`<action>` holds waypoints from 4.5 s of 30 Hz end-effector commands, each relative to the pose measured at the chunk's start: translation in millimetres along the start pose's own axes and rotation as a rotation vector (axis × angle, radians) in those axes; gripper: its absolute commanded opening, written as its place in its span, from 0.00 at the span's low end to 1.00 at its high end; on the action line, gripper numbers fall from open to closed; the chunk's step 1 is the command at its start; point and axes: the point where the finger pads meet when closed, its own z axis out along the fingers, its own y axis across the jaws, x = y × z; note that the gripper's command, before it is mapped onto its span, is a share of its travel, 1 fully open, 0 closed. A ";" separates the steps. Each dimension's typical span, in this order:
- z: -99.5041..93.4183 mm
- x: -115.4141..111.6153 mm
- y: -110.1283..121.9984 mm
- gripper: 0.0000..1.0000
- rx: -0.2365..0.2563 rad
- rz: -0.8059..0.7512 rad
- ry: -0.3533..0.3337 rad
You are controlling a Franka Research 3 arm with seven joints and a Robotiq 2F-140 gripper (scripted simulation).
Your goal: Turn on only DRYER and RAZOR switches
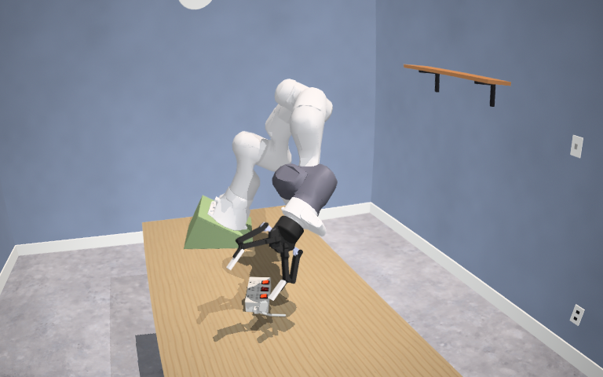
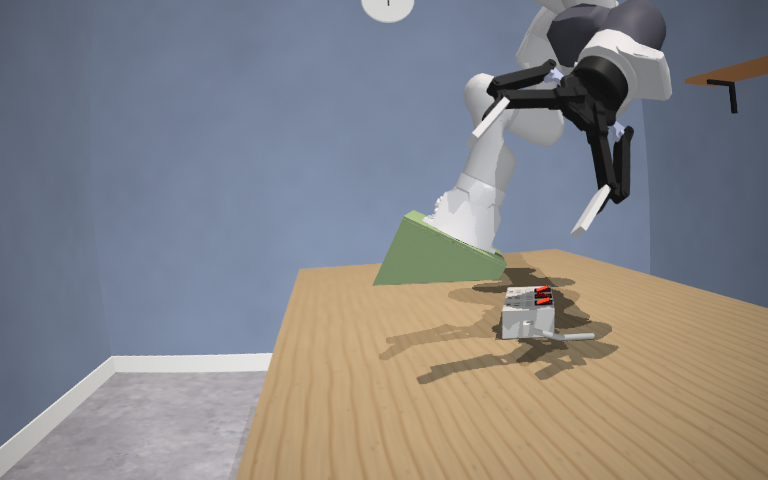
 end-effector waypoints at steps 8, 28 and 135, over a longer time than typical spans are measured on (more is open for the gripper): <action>-19.9 -58.6 -15.7 1.00 0.101 0.291 -0.144; -76.4 -203.0 -65.4 1.00 0.239 0.850 -0.466; -112.1 -196.9 -49.2 1.00 0.307 1.376 -0.904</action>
